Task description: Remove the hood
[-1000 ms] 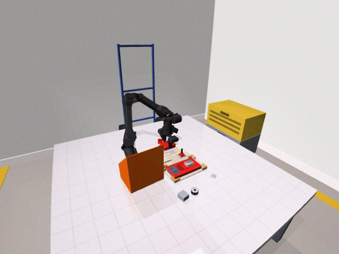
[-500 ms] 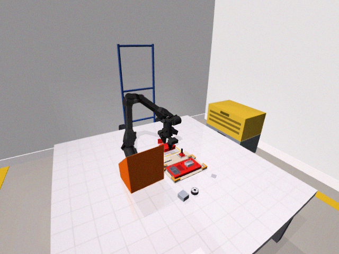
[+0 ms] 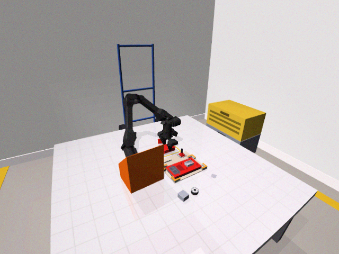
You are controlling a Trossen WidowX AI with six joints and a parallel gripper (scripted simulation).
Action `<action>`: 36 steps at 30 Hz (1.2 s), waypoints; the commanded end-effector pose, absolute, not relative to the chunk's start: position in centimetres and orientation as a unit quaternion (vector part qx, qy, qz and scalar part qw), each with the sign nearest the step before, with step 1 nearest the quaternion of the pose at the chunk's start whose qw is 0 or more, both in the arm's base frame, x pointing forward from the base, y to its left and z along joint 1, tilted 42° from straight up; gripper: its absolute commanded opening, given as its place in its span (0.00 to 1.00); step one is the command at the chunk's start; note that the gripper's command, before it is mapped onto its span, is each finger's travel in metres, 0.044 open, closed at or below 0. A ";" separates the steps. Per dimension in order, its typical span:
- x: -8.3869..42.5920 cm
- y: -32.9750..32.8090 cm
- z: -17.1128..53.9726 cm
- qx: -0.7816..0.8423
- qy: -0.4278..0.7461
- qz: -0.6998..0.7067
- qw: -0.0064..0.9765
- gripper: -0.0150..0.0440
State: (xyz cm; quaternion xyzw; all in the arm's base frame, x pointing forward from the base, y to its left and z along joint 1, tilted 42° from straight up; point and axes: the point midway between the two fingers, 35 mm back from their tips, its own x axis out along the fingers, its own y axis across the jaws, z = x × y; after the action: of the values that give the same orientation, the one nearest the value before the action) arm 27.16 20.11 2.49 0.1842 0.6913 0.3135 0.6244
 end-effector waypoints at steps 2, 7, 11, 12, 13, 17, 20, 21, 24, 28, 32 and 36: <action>27.1 20.2 2.3 0.187 0.692 0.313 0.623 0.25; 27.0 20.4 2.2 0.187 0.692 0.313 0.623 0.25; 27.0 20.5 2.0 0.187 0.692 0.313 0.623 0.25; 27.0 20.5 2.0 0.187 0.692 0.313 0.623 0.25; 27.0 20.5 1.9 0.187 0.692 0.313 0.623 0.25; 27.0 20.7 1.8 0.187 0.692 0.313 0.623 0.25; 27.0 20.8 1.7 0.187 0.692 0.313 0.623 0.25; 26.9 20.8 1.6 0.187 0.692 0.313 0.623 0.25; 26.9 20.9 1.5 0.187 0.692 0.313 0.623 0.25; 26.9 21.0 1.4 0.187 0.692 0.313 0.623 0.25; 26.9 21.2 1.2 0.187 0.692 0.313 0.623 0.25; 26.8 21.3 1.1 0.187 0.692 0.313 0.623 0.25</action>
State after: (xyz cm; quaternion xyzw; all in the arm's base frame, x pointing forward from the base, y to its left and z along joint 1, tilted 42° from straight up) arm 26.82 21.23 1.23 0.1857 0.6917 0.3143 0.6231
